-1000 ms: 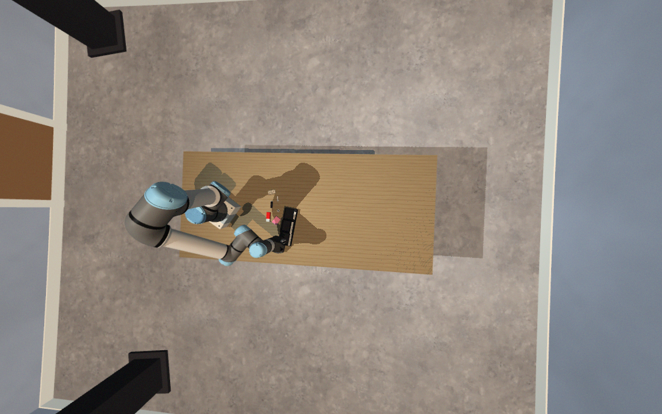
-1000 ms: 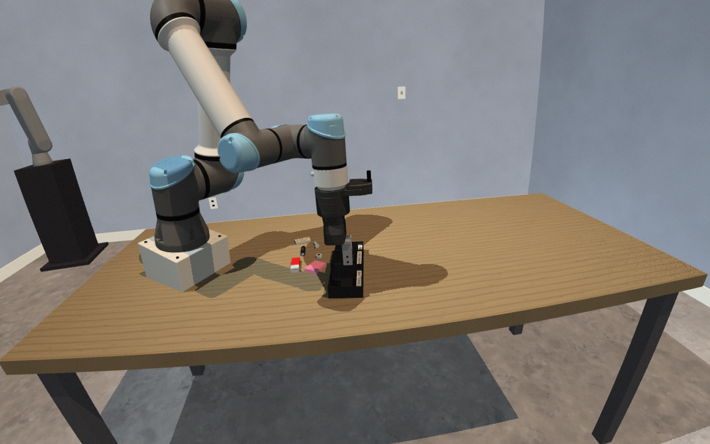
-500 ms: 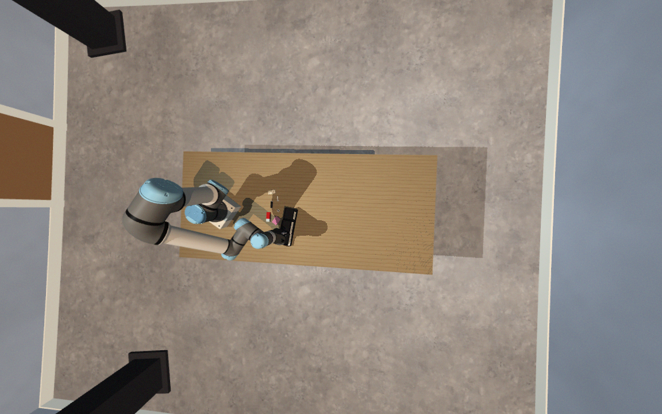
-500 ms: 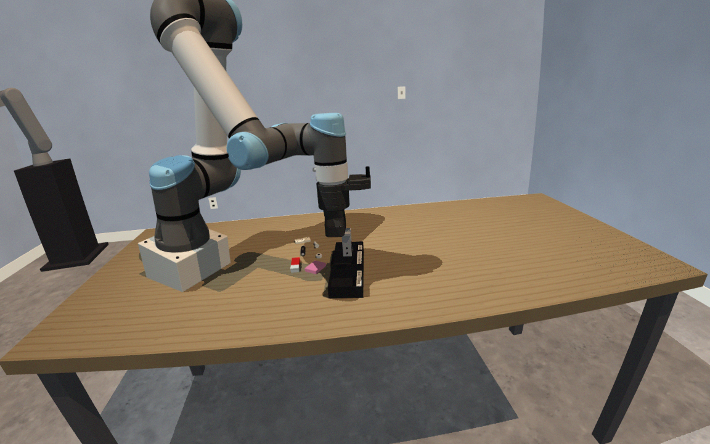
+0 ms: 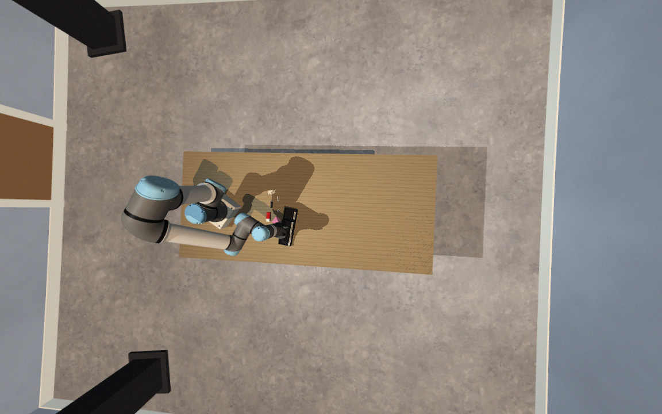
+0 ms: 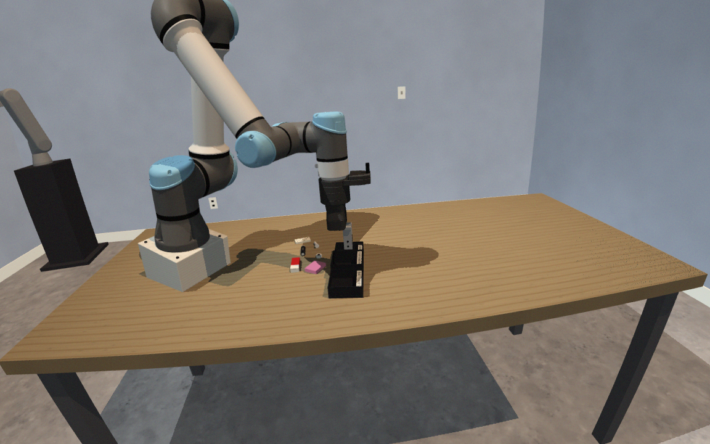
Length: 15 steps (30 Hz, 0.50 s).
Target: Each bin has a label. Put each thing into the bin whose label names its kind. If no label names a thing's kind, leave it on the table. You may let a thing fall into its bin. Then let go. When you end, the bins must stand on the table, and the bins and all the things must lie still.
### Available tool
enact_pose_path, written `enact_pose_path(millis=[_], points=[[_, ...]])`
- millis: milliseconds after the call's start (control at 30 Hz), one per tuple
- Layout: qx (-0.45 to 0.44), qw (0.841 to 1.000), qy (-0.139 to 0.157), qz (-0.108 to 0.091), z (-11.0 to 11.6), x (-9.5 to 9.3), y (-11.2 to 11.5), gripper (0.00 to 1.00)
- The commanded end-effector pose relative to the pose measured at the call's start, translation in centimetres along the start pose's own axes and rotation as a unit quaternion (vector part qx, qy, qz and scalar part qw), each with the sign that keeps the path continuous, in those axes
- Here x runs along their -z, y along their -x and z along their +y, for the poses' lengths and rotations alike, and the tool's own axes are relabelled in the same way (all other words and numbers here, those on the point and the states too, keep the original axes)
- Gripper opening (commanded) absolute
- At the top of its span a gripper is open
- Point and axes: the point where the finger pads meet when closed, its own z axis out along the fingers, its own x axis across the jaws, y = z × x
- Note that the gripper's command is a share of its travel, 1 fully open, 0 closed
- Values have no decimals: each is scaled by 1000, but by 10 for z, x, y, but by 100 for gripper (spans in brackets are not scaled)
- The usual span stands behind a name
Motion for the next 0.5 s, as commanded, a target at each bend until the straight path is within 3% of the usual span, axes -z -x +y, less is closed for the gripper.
enact_pose_path(millis=[0,467], points=[[-2,1000,2,0,2,-12,1,31],[-2,1000,2,0,2,-44,1,31]])
